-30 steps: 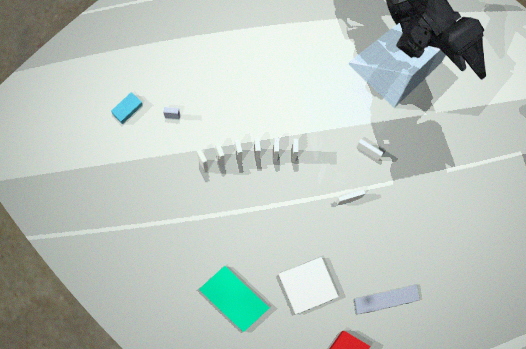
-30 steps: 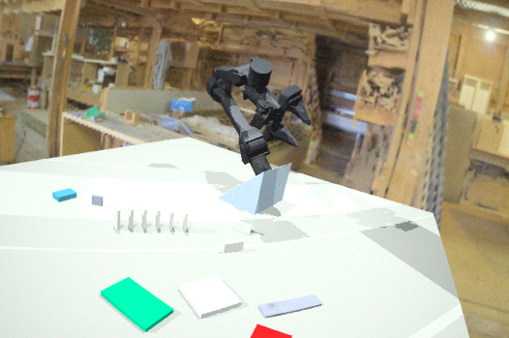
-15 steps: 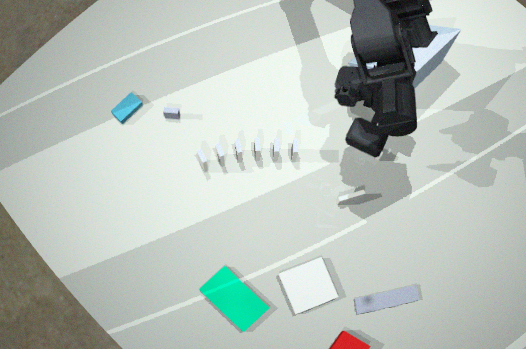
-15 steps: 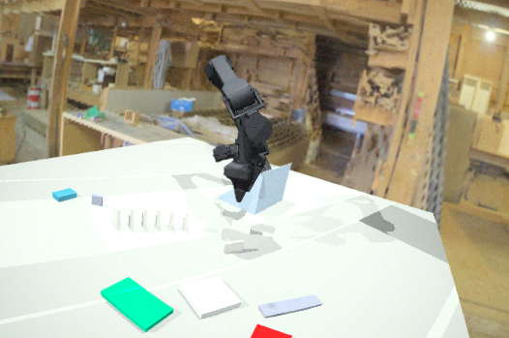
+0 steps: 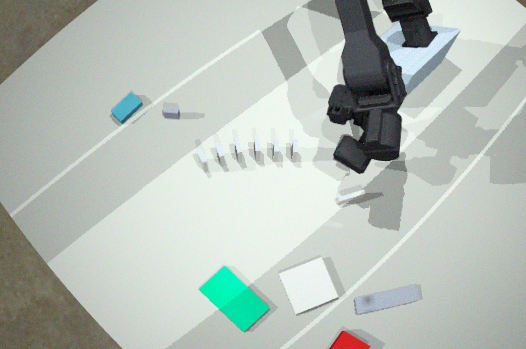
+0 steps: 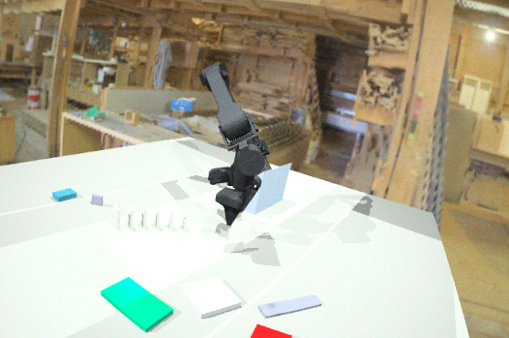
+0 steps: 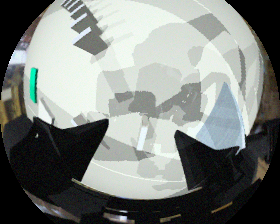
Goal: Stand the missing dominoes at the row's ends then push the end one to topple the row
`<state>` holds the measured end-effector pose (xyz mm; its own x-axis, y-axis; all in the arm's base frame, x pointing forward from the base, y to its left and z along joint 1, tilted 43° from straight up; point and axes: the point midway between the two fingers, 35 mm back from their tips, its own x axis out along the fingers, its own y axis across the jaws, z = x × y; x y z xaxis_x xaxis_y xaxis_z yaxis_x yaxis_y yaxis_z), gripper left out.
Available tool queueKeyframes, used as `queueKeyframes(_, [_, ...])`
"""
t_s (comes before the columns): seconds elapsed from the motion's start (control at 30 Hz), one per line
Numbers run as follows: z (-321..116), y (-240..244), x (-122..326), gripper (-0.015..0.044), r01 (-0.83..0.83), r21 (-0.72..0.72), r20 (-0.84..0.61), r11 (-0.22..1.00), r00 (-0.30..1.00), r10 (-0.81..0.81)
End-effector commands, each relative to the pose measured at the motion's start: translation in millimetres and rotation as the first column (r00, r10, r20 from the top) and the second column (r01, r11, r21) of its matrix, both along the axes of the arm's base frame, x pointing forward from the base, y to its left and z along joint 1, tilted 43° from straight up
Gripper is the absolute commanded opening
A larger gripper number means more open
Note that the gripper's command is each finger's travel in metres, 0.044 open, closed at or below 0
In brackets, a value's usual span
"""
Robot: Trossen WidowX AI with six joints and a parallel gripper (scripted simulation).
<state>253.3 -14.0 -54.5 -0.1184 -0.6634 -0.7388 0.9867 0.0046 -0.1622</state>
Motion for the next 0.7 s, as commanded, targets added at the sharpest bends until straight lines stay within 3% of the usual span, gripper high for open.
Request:
queueKeyframes(0.0, [-10,-9,-4,0.044,-0.008,-0.006,-0.003,1.0,1.0,0.008])
queueKeyframes(0.53, [-21,-18,-7,0.044,-0.008,-0.007,-0.003,1.0,1.0,0.008])
queueKeyframes(0.67, [-21,-18,-7,0.0335,-0.008,-0.007,-0.003,1.0,1.0,0.008])
